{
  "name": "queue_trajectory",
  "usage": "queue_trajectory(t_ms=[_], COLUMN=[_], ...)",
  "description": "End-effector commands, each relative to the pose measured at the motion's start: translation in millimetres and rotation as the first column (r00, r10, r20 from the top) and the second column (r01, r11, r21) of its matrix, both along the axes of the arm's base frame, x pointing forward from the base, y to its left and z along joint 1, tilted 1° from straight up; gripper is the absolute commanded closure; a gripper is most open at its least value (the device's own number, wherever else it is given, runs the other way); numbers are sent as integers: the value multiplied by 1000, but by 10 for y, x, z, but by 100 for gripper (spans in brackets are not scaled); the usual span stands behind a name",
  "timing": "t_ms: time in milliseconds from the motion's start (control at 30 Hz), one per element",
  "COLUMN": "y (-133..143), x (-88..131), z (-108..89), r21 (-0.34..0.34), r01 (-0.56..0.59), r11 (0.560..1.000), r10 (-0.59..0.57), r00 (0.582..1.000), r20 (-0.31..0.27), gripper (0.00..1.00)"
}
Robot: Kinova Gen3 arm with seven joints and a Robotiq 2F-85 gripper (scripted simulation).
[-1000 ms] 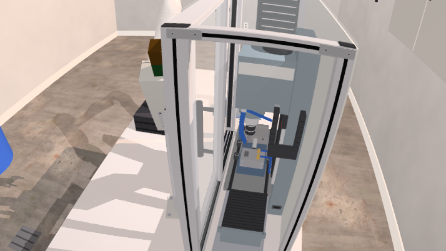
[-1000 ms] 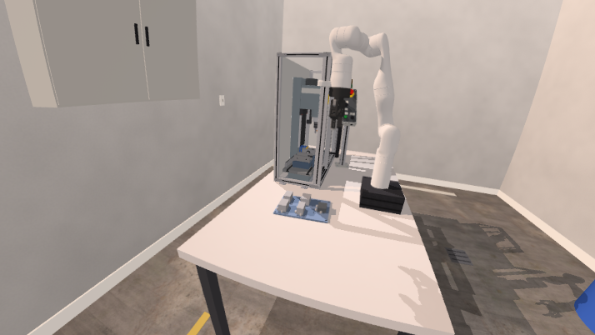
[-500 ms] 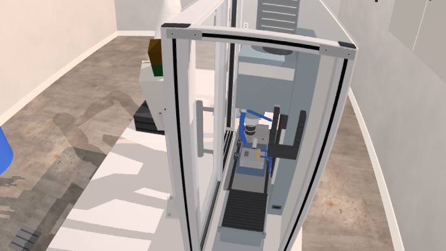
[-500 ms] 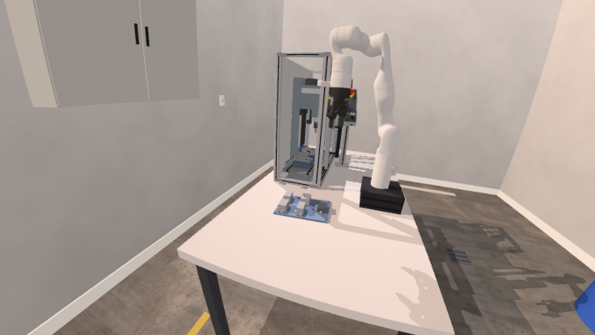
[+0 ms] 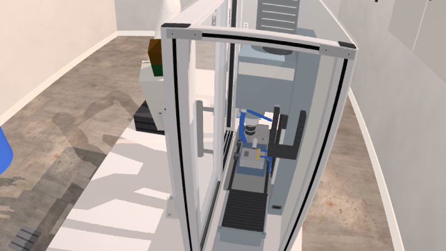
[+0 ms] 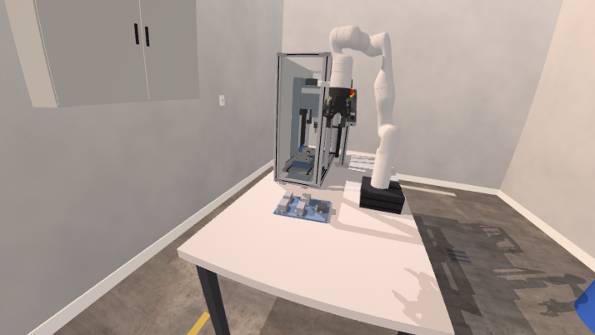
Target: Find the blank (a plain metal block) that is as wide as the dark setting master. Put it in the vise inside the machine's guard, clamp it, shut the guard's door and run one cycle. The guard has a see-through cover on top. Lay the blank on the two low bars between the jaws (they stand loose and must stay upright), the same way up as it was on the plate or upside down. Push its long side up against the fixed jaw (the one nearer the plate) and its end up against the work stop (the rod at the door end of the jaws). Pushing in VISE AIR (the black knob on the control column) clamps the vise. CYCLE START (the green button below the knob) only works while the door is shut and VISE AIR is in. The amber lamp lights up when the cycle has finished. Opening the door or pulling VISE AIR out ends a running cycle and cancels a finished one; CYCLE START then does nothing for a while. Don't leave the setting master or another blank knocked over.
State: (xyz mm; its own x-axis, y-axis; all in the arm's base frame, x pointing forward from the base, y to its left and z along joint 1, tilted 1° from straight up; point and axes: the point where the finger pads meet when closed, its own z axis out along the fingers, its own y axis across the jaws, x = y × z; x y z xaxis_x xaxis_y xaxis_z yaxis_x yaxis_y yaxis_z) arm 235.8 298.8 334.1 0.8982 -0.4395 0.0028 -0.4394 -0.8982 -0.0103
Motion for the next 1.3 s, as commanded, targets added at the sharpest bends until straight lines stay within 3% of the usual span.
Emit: queue_trajectory(t_ms=[0, 100, 500, 667, 1067, 1233, 1267], y=[2, 2, 2, 2, 2, 2, 2], x=[0, 0, 0, 0, 0, 0, 0], z=[5, 5, 5, 5, 5, 5, 5], r21=[2, 3, 3, 4, 4, 4, 4], r01=[91, 227, 227, 443, 443, 635, 635], r11=[996, 974, 974, 897, 897, 772, 772], r10=[-91, -227, -227, -443, -443, -635, -635], r00=[996, 974, 974, 897, 897, 772, 772], r20=[0, -1, -1, -4, -4, -6, -6], gripper=[0, 0, 0, 0, 0, 0, 0])
